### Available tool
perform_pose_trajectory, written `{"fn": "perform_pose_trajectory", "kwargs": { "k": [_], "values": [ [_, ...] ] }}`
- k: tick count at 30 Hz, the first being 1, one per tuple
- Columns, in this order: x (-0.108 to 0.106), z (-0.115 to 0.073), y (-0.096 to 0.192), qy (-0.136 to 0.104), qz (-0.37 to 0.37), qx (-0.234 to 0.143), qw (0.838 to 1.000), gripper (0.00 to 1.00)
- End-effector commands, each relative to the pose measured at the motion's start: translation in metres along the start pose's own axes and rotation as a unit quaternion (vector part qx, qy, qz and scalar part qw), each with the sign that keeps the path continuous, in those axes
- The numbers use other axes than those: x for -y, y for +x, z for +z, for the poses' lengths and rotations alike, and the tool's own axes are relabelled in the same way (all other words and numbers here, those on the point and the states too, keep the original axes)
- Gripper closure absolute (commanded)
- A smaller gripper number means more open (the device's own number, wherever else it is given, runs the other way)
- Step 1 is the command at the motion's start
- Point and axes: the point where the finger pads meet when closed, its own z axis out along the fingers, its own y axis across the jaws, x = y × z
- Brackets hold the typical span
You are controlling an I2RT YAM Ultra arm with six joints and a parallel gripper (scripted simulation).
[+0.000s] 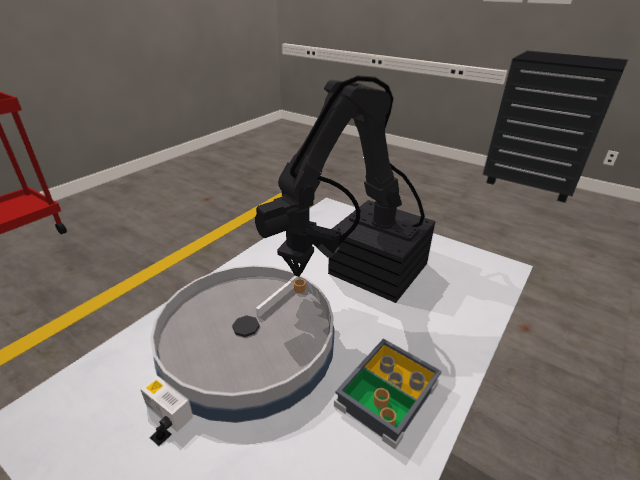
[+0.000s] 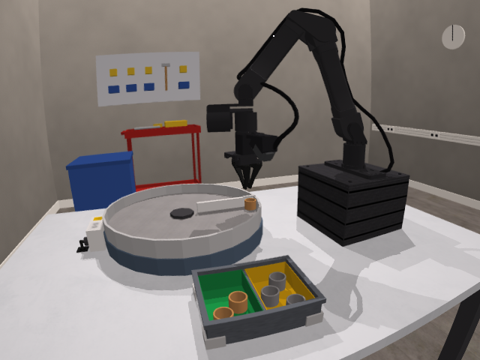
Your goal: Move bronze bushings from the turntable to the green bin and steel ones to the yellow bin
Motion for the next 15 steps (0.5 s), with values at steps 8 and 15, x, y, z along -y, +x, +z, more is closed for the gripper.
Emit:
{"fn": "perform_pose_trajectory", "kwargs": {
  "k": [8,15],
  "values": [
    [0.0083,-0.0026,0.0027,0.004,-0.001,0.007,1.0,0.88],
    [0.0109,-0.008,0.0044,0.012,-0.001,0.003,1.0,0.88]
  ]
}}
